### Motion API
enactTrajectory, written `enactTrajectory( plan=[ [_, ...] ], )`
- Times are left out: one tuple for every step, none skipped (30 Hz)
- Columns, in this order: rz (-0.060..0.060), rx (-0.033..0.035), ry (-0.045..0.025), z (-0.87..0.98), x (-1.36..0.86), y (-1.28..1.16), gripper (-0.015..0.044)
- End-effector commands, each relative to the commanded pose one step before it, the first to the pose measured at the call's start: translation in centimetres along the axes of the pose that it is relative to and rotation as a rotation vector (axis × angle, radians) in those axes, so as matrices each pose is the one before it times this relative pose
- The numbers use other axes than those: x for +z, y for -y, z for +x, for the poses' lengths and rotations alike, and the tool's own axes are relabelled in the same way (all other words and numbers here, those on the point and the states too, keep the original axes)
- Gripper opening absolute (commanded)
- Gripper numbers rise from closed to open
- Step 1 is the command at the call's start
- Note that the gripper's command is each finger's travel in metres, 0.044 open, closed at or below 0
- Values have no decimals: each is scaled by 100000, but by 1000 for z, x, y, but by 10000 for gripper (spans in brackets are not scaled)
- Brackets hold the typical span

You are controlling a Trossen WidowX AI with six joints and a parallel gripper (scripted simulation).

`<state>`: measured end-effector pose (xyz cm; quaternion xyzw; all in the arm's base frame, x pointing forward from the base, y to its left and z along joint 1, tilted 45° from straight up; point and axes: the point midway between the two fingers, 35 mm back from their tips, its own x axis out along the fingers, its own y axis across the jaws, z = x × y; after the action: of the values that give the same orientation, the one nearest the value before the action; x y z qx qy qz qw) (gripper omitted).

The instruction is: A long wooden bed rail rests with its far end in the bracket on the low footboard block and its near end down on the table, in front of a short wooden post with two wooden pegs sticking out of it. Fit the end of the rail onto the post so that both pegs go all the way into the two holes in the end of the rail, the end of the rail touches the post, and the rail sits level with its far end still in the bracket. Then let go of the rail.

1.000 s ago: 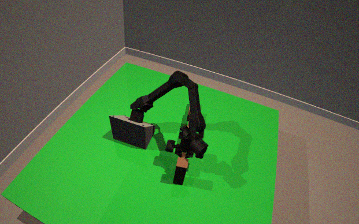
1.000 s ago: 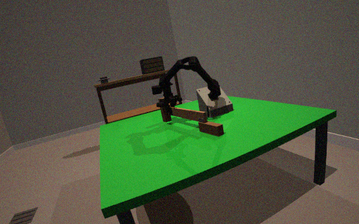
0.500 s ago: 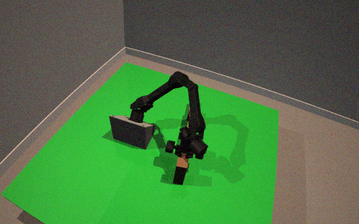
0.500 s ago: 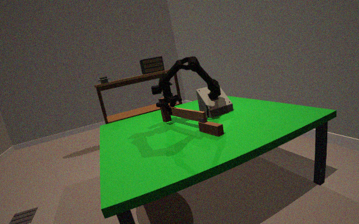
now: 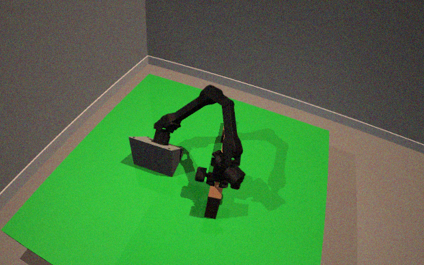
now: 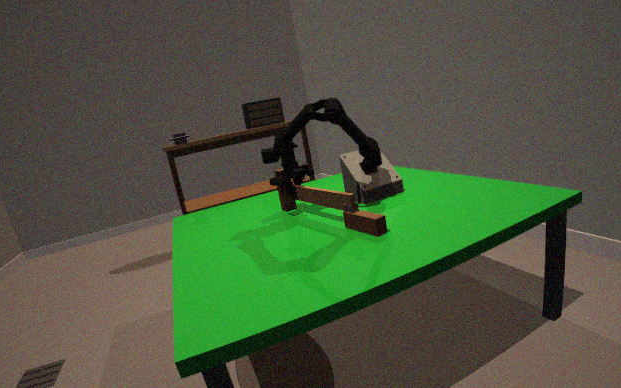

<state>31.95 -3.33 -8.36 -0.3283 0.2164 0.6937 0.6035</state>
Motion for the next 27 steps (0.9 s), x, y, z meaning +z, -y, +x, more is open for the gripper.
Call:
enactTrajectory(
  plan=[
    [-156,-845,-653,-363,-350,117,0],
    [-1,0,-2,0,-29,0,0],
    [-1,0,-2,-1,-28,0,0],
    [180,820,749,362,343,-116,26],
    [0,0,0,0,0,0,53],
    [0,0,0,0,0,0,79],
    [0,0,0,0,0,0,105],
    [0,0,0,0,0,0,131],
    [0,0,0,0,0,0,157],
    [0,0,0,0,0,0,184],
    [0,0,0,0,0,0,210],
    [0,0,0,0,0,0,236],
    [0,0,0,0,0,0,263],
    [0,0,0,0,0,0,289],
    [0,0,0,0,0,0,315],
    [0,0,0,0,0,0,341],
    [0,0,0,0,0,0,368],
    [0,0,0,0,0,0,394],
    [0,0,0,0,0,0,420],
    [0,0,0,0,0,0,440],
    [0,0,0,0,0,0,440],
    [0,0,0,0,0,0,440],
    [0,0,0,0,0,0,440],
    [-6,-42,-37,-172,165,9,440],
    [-18,-126,-112,-510,498,18,440],
    [-29,-209,-185,-834,838,2,440],
    [-27,-208,-184,-814,846,-31,440]
  ],
)
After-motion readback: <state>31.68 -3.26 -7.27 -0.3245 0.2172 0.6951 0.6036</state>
